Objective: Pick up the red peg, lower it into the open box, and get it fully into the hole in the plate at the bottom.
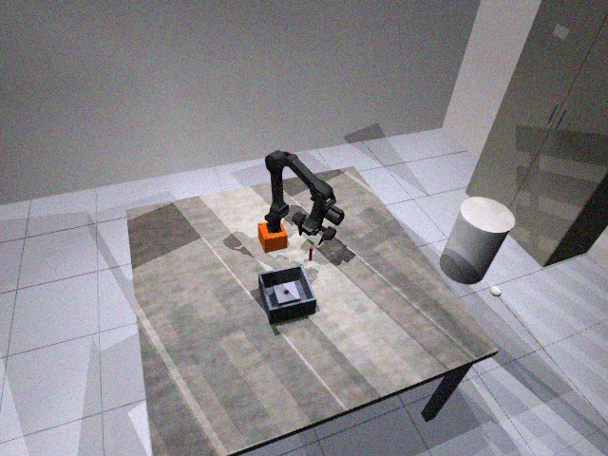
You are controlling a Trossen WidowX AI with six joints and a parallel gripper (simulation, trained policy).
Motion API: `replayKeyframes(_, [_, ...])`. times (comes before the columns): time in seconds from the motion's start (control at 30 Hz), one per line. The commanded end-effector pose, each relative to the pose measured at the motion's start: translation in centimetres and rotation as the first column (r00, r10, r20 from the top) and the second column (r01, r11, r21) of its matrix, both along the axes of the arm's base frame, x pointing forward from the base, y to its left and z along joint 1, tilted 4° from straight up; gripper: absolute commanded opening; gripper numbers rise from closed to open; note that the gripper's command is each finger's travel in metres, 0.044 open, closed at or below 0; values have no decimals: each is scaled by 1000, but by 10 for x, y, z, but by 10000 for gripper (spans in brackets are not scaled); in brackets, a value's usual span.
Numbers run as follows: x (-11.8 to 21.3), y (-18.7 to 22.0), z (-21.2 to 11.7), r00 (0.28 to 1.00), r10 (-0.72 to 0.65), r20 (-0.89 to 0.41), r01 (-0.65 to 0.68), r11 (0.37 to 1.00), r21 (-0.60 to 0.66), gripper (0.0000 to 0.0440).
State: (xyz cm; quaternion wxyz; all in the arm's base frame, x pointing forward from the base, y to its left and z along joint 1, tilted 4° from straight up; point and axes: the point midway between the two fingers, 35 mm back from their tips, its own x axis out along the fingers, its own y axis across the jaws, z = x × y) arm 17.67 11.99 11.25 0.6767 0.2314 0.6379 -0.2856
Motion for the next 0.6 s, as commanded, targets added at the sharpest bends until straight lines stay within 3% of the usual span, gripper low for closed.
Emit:
replayKeyframes(0.0, [-13,4,-13,998,13,-65,-15,999,-31,440])
replayKeyframes(0.57, [-28,22,-85,990,78,-116,-85,995,-55,440])
